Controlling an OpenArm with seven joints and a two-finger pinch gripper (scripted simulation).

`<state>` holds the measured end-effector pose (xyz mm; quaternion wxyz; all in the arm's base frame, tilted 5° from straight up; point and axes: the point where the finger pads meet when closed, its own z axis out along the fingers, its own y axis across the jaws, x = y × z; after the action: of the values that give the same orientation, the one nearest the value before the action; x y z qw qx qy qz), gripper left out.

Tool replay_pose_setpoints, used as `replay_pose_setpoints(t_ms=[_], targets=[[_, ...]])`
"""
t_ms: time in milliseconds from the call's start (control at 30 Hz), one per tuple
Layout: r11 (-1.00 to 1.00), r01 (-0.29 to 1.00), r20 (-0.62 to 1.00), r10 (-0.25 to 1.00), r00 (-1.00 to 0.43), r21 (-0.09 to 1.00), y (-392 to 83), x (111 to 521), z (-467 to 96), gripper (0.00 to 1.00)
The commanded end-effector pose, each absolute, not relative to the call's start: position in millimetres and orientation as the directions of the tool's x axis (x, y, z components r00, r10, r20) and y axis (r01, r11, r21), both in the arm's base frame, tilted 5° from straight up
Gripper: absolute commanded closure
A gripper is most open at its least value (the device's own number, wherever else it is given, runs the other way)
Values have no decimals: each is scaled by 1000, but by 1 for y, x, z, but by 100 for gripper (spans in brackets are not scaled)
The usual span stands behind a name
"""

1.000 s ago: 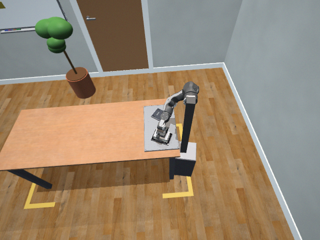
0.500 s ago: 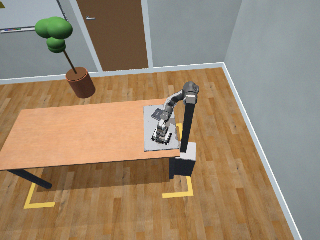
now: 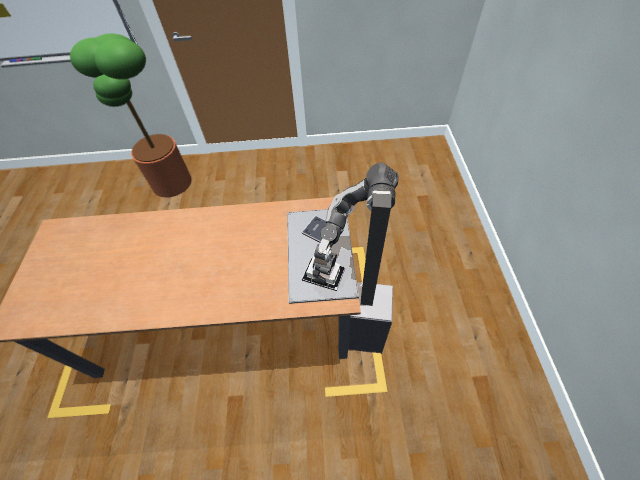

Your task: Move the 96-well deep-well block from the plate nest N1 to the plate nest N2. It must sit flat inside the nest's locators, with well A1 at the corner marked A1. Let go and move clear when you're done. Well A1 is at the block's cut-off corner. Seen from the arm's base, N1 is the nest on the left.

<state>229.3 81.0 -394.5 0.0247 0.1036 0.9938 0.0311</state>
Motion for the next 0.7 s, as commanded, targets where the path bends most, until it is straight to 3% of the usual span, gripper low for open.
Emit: replay_pose_setpoints(t_ms=[0,133,200,467,667], targets=[[977,204,-43,207,-977,69,82,229,-394,60],[977,204,-43,207,-977,69,82,229,-394,73],[977,204,-43,207,-977,69,82,229,-394,73],[977,204,-43,207,-977,70,82,230,-394,100],[977,204,-43,207,-977,70,82,230,-394,100]])
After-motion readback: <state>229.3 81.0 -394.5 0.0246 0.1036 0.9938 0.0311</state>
